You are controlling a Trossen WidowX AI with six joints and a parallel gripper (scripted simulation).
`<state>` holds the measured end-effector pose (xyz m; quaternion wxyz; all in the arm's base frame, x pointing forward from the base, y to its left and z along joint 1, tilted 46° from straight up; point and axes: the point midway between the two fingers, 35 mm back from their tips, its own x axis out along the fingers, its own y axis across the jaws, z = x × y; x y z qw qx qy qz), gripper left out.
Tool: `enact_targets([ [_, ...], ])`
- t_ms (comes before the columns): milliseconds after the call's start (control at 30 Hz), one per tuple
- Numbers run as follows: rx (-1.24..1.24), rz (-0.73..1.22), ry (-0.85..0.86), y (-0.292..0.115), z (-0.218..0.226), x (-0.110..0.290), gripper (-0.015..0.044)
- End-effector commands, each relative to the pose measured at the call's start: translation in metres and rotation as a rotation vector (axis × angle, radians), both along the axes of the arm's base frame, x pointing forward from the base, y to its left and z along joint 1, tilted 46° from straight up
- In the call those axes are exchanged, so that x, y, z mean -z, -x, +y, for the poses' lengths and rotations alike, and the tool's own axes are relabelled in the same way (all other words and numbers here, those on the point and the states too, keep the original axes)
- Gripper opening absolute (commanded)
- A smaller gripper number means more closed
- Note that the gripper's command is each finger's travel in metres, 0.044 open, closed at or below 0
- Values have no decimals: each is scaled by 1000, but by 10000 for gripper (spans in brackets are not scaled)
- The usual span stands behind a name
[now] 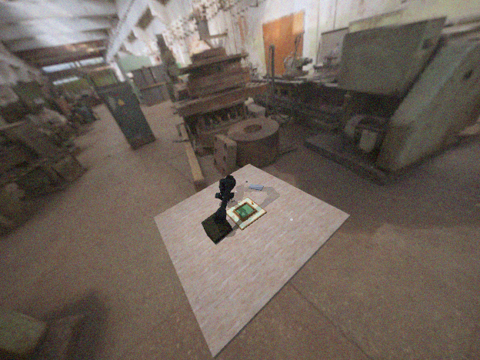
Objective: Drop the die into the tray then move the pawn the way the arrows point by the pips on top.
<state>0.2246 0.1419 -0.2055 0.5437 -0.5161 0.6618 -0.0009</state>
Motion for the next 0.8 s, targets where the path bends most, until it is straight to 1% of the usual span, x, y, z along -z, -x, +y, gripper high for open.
enact_targets([
  [0, -6, 6, 10, 1, -8, 7, 275],
  [133, -6, 6, 11, 1, -11, 10, 275],
  [367, -6, 6, 11, 1, -11, 10, 91],
  [567, -6, 6, 11, 1, -11, 10, 51],
  [633, -6, 6, 10, 1, -10, 9, 0],
  [767, -7, 7, 7, 2, 13, -12, 0],
])
